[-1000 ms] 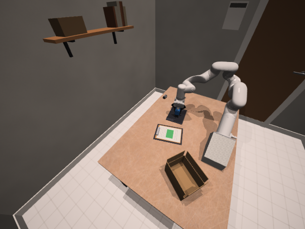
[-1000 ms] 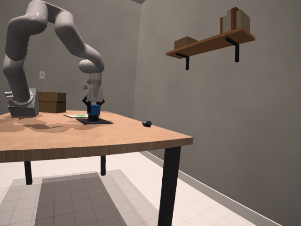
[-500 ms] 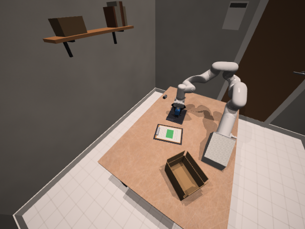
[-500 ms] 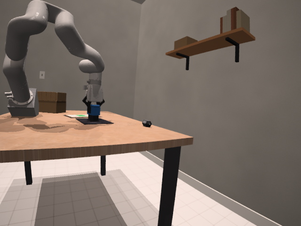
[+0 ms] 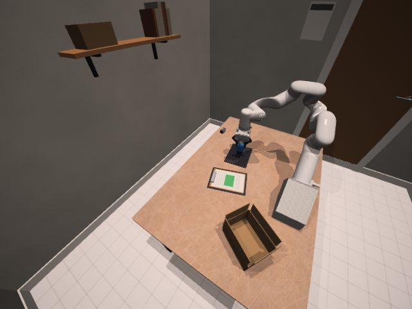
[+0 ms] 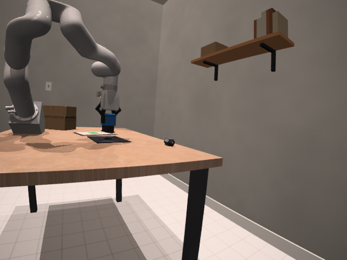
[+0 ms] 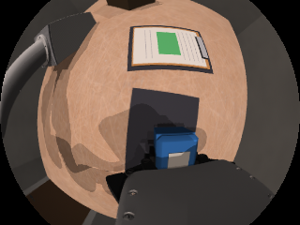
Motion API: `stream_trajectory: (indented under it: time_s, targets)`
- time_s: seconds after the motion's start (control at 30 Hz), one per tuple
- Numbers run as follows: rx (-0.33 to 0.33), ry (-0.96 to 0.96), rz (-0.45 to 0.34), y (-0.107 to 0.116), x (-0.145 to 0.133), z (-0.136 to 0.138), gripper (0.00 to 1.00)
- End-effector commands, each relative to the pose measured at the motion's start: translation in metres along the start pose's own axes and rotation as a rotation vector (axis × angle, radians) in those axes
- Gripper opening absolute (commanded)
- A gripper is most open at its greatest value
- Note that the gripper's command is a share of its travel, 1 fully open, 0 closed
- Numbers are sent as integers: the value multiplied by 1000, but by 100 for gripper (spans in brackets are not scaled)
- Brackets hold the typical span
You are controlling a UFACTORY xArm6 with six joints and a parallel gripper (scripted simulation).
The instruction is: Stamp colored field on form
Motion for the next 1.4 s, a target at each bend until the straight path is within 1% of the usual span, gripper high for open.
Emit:
stream_trajectory:
  time_s: [0.0,0.23,0.3,0.33,0.37,0.43,0.47,0.53,0.6,0.63,0.77,0.93,0.97,1.17,1.3,1.37]
  targets:
    - [0,0,-1,5,0,0,30]
    - [0,0,-1,5,0,0,30]
    - [-1,1,1,5,4,3,30]
    - [-3,3,3,6,13,8,30]
    - [-6,8,7,8,29,16,30]
    - [-11,20,14,11,70,33,30]
    - [-12,27,17,11,79,34,30]
    - [-9,38,15,11,107,38,30]
    - [-9,38,15,11,107,38,30]
    - [-7,43,12,11,151,45,30]
    - [-1,49,0,8,188,46,30]
    - [-1,49,0,5,258,59,30]
    - [-1,49,0,5,263,60,30]
    - [0,48,-1,5,268,63,30]
    - [0,48,-1,5,290,73,30]
    - [0,48,-1,4,295,76,30]
Point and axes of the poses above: the point where the finger pads meet when closed, its own y axis back along the fingers, its own z axis across the jaws, x = y × z, the point moved 7 cm from there along y, back along the fingers, and after that the axes turned 8 degrees about y, right-handed, at the moved point
